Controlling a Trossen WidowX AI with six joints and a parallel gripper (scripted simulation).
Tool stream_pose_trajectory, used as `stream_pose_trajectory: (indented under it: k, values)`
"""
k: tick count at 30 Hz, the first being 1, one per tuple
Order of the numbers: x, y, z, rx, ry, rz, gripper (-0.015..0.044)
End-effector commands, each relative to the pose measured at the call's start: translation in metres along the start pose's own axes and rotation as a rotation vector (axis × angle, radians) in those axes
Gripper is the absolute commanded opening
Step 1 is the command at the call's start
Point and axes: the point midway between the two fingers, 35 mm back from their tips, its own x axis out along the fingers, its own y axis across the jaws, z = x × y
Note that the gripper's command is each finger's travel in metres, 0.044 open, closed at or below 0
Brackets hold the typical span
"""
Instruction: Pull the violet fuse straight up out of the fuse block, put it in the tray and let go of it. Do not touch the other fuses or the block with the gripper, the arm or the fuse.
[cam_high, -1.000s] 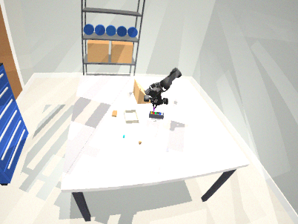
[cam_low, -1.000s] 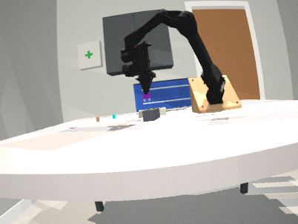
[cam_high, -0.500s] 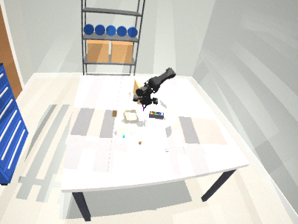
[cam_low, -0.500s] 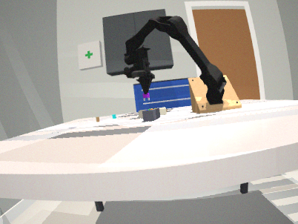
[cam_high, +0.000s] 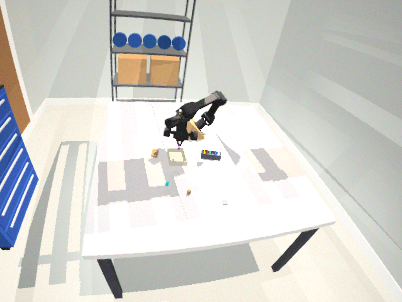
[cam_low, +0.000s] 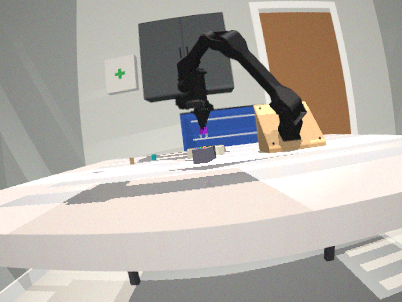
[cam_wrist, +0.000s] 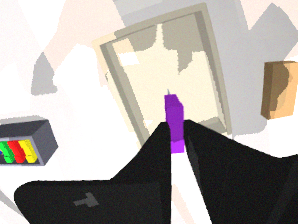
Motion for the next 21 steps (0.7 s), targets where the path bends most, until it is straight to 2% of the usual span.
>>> stream_pose_trajectory:
  k: [1,21]
  values:
    - [0.002,-0.006,0.0,-0.009,0.004,-0.005,0.0]
    - [0.033,-0.006,0.001,-0.01,0.003,-0.004,0.0]
